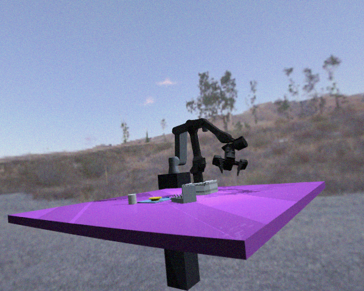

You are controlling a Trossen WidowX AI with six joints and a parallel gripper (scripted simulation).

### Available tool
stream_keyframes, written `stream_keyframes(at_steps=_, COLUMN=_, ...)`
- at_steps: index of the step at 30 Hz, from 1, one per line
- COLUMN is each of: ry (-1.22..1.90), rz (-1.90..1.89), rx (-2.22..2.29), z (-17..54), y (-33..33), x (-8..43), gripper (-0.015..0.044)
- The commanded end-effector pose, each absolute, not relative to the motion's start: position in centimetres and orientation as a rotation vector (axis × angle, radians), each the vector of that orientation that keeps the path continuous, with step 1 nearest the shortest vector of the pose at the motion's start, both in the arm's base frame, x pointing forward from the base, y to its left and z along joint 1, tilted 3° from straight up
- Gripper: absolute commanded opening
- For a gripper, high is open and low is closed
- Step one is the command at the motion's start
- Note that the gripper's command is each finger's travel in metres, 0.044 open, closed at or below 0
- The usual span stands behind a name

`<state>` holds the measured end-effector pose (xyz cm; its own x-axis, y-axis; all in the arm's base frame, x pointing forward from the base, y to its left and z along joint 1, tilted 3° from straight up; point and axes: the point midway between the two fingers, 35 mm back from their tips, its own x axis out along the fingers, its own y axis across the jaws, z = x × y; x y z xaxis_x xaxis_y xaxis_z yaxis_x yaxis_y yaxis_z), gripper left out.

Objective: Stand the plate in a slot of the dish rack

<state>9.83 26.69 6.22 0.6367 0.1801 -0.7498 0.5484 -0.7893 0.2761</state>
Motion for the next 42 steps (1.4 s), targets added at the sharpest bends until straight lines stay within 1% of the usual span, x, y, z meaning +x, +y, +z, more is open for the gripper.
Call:
stream_keyframes(at_steps=1, ry=0.465, rz=-1.116, rx=2.460, z=6.5, y=26.4, x=11.5, gripper=0.0400)
stream_keyframes(at_steps=9, ry=0.265, rz=-1.277, rx=2.596, z=6.8, y=25.5, x=14.2, gripper=0.0400)
stream_keyframes(at_steps=20, ry=0.011, rz=-1.363, rx=2.746, z=7.6, y=23.5, x=17.8, gripper=0.0400)
stream_keyframes(at_steps=42, ry=-0.749, rz=-1.706, rx=3.031, z=9.2, y=19.0, x=24.3, gripper=0.0400)
